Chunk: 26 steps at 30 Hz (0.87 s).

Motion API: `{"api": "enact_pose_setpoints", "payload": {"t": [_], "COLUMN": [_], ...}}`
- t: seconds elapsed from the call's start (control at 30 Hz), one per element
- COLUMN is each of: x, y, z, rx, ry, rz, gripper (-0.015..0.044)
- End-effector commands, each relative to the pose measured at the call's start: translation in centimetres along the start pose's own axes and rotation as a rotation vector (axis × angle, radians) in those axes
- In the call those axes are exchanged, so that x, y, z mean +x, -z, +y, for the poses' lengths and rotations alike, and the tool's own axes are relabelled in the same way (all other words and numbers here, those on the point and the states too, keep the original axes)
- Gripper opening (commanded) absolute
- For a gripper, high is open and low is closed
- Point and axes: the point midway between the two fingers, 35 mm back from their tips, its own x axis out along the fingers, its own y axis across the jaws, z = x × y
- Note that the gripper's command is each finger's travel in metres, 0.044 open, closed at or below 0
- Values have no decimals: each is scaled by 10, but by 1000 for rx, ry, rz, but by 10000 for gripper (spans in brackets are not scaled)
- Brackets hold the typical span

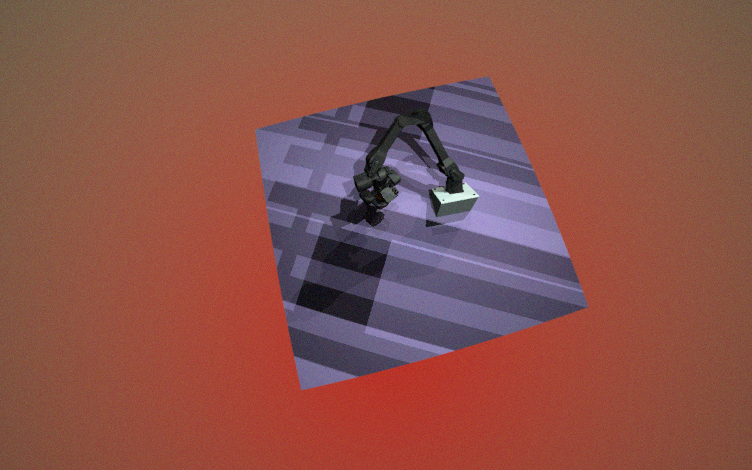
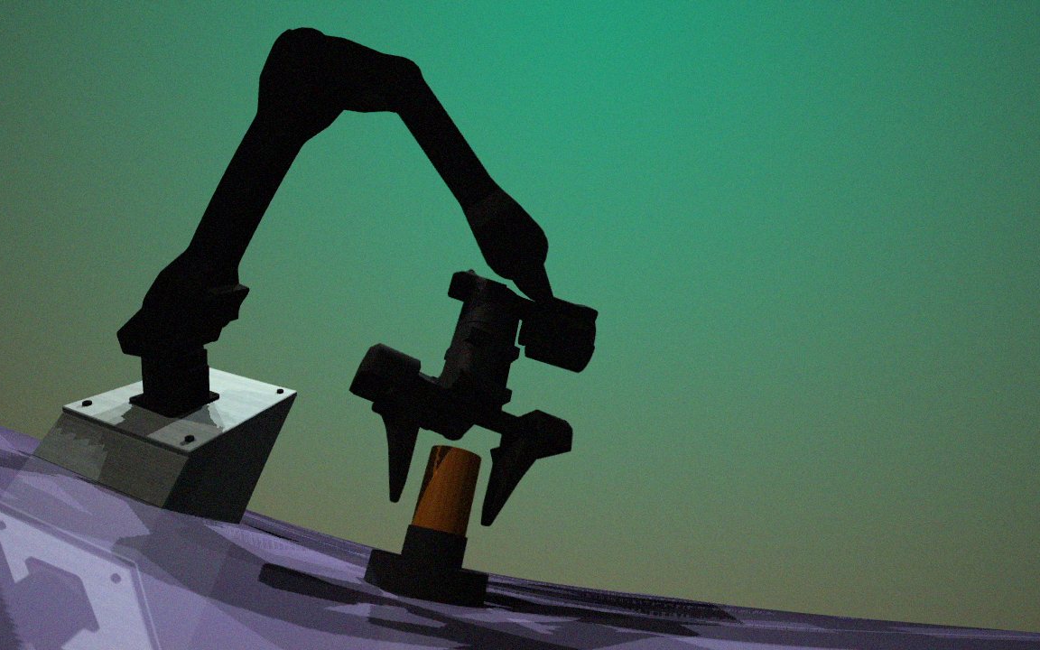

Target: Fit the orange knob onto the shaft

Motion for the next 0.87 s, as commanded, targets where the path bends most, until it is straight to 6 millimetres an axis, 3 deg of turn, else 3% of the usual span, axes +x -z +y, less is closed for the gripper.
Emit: {"api": "enact_pose_setpoints", "payload": {"t": [0.0, 0.3, 0.53, 0.83], "x": [0, -3, -92, -94], "y": [0, 0, -1, 0], "z": [0, 0, -1, -5], "rx": [1, 1, -1, -1], "ry": [0, 0, 1, 1], "rz": [0, -1, -4, -4], "gripper": [440, 440, 440, 440]}}
